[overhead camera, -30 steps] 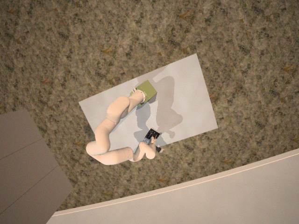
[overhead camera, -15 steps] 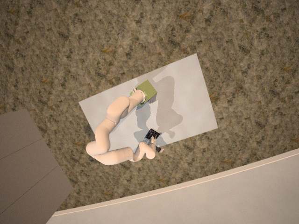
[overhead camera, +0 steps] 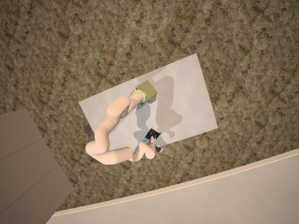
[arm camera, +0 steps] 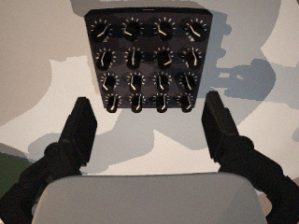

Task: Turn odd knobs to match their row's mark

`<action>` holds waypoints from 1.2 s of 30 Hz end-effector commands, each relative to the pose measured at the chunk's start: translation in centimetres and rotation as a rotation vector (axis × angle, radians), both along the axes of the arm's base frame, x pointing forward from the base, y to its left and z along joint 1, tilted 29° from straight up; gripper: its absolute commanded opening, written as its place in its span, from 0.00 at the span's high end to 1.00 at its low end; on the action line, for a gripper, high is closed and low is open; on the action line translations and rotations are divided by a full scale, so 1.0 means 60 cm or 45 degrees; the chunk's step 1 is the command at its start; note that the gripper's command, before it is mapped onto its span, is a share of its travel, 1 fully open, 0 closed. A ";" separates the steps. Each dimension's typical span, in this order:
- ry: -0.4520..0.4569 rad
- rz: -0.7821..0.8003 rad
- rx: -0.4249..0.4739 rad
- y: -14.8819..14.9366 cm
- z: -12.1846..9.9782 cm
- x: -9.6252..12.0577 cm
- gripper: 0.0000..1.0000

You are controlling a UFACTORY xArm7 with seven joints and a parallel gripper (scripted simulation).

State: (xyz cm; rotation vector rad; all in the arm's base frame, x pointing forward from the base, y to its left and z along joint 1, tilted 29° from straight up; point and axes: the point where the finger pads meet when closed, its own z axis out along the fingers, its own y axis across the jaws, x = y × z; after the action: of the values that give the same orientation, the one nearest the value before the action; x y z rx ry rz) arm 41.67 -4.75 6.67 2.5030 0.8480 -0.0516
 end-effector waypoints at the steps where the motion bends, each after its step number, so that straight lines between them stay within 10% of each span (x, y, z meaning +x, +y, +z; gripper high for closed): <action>1: -0.004 0.002 0.001 -0.003 0.003 -0.006 0.00; 36: -0.003 0.002 0.001 -0.043 0.015 -0.067 0.00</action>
State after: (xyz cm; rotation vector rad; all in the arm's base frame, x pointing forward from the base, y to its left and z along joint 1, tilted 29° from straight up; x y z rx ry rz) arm 37.60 -7.37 7.48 2.5032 0.8476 -0.0518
